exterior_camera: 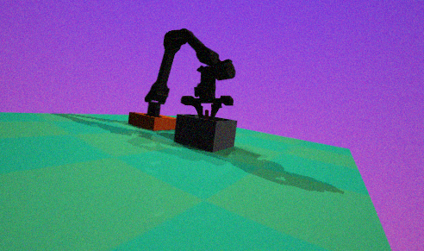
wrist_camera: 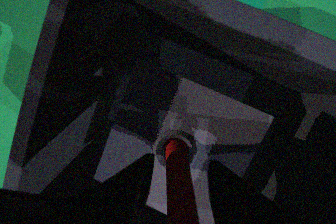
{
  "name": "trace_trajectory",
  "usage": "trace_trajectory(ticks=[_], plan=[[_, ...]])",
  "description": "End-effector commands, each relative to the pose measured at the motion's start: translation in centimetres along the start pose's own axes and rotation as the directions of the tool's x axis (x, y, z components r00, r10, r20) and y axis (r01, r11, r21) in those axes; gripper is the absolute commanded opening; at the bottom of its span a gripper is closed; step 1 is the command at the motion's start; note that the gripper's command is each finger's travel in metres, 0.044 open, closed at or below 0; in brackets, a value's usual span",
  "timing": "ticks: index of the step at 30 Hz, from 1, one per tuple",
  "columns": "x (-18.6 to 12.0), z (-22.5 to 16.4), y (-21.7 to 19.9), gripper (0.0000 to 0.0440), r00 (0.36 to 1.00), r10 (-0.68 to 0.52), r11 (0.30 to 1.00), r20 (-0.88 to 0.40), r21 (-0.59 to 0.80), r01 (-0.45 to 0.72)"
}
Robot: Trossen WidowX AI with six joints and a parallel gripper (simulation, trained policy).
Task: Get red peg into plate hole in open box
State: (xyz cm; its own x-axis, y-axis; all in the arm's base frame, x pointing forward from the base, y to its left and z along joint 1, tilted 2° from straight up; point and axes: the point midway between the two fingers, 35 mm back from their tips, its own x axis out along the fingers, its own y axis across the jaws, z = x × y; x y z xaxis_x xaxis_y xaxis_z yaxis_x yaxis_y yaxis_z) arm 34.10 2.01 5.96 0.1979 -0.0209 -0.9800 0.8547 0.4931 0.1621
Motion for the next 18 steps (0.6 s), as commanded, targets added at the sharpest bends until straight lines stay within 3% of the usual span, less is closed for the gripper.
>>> trace_trajectory(ticks=[1,18], plan=[[0.33,0.24,0.03,0.0153,1.000,-0.022,1.000,-0.001,-0.009,0.022],[0.37,1.00,0.77,0.0122,0.998,-0.066,0.996,-0.016,-0.055,0.065]])
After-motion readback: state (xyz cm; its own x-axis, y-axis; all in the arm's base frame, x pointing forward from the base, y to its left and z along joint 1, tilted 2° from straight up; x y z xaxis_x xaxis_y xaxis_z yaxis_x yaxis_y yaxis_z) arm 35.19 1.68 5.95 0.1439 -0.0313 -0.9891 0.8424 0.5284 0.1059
